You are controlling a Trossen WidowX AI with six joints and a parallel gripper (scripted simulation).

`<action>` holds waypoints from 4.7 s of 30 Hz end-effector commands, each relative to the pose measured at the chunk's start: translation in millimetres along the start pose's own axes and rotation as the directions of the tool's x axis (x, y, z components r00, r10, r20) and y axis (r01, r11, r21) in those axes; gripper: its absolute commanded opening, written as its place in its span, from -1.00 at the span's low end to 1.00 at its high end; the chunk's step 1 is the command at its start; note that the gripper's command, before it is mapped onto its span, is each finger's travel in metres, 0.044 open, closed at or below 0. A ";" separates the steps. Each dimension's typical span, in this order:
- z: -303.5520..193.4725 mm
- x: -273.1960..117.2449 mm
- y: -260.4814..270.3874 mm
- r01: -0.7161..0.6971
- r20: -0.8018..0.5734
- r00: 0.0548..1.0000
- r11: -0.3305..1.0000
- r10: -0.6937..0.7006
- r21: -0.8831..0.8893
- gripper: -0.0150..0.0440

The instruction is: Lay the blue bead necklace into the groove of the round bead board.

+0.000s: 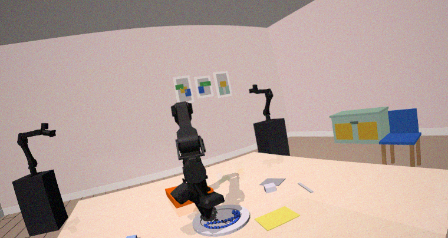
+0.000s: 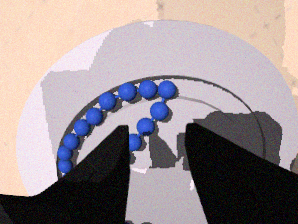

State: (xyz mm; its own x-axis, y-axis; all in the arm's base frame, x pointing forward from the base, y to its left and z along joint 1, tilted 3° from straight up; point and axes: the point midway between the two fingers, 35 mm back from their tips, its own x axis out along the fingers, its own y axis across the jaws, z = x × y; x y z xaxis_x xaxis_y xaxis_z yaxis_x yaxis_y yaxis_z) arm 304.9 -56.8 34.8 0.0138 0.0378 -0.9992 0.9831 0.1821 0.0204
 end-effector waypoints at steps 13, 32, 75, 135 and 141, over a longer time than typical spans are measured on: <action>-1.3 27.3 -3.2 0.017 -0.007 1.000 1.000 -0.017 0.009 -0.08; -1.2 26.9 -2.9 0.012 -0.005 1.000 1.000 -0.012 0.003 -0.49; -1.0 21.0 -3.8 0.018 -0.007 1.000 1.000 -0.018 0.009 -0.49; 9.7 20.9 -19.5 0.019 -0.007 1.000 1.000 -0.019 0.010 1.00; 9.7 20.9 -19.5 0.019 -0.007 1.000 1.000 -0.019 0.010 1.00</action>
State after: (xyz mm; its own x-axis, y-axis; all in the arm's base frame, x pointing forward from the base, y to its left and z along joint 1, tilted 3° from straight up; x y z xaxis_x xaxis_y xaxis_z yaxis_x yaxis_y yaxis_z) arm 287.8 -69.1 12.5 -0.0069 0.0404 -0.9992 0.9859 0.1673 0.0000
